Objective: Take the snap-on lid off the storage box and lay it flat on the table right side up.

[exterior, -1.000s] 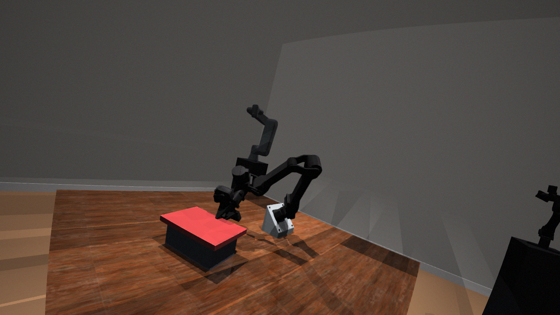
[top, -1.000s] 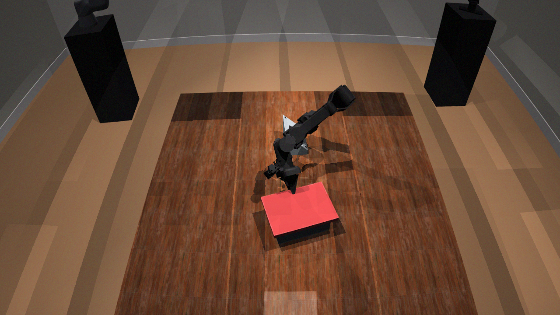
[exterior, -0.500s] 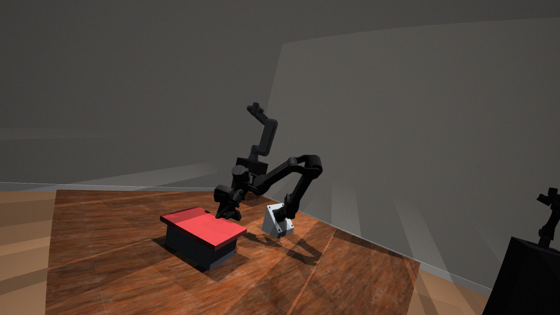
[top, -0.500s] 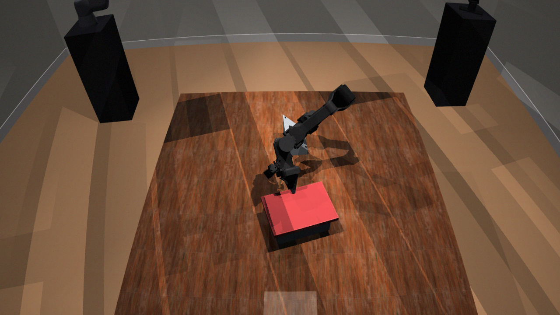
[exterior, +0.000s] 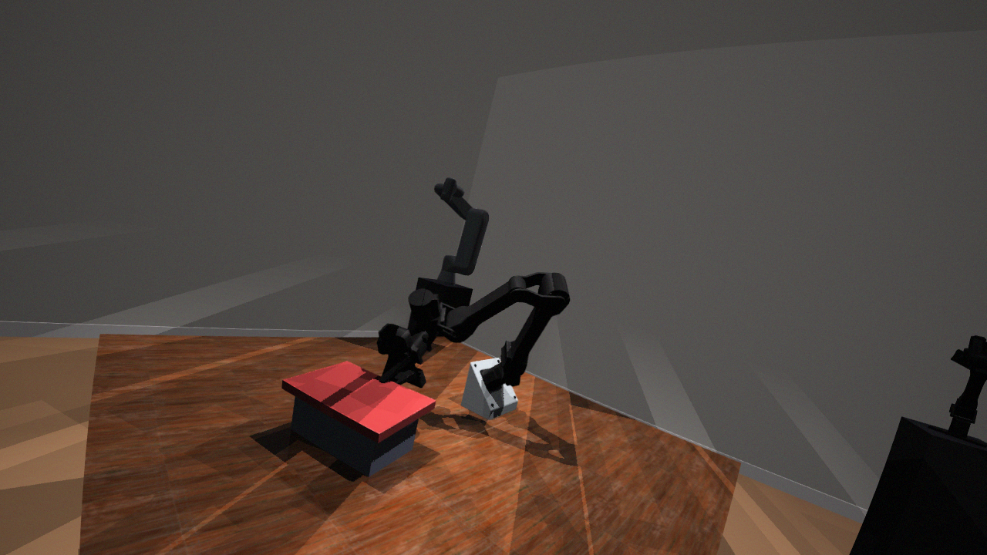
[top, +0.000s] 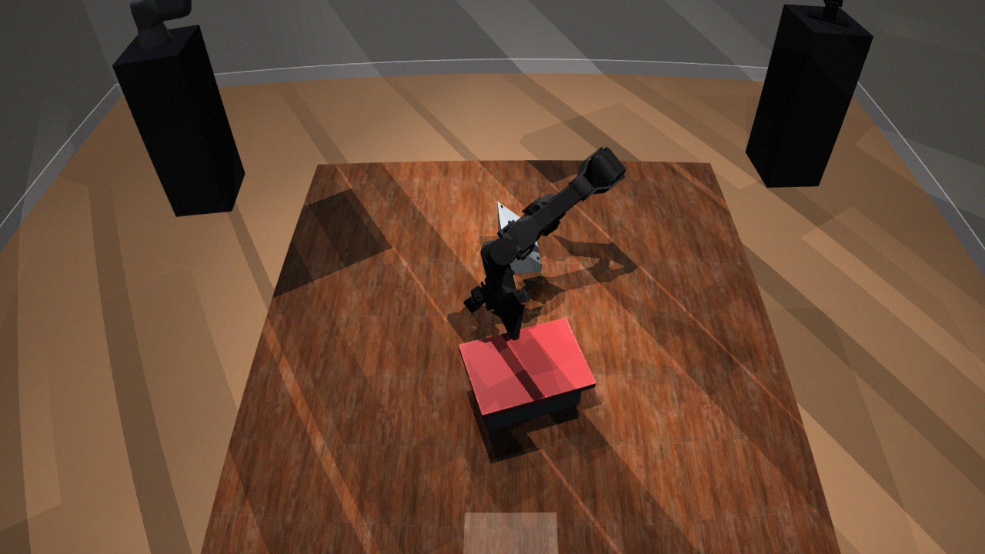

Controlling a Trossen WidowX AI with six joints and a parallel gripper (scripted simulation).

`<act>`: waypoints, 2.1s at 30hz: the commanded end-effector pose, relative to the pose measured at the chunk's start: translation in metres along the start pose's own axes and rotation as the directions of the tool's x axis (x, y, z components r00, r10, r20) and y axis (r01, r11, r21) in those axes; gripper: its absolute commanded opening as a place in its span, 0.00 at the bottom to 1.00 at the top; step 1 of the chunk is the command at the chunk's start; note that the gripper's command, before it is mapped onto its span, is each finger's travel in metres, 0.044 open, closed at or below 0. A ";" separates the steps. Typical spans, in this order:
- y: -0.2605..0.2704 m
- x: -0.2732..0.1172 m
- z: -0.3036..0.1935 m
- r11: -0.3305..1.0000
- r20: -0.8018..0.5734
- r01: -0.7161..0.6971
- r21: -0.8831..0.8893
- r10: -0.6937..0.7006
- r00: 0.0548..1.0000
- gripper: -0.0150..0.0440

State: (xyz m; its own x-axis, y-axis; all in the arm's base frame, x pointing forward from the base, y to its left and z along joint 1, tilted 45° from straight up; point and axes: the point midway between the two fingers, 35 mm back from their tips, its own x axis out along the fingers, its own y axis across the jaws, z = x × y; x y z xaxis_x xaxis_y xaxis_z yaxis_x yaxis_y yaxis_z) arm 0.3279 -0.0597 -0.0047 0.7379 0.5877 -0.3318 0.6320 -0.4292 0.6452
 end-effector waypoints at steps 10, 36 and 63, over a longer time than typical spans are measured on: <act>0.004 -0.004 0.000 1.000 0.000 -0.008 -0.006 0.008 1.000 0.25; 0.005 -0.003 0.000 1.000 0.000 -0.006 -0.001 0.006 1.000 0.25; 0.007 -0.001 0.000 1.000 0.000 -0.006 -0.001 0.006 1.000 0.25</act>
State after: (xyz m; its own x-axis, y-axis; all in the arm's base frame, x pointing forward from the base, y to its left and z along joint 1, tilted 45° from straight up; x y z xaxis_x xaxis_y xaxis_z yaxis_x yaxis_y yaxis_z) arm 0.3308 -0.0635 -0.0001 0.7417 0.5856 -0.3270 0.6264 -0.4304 0.6499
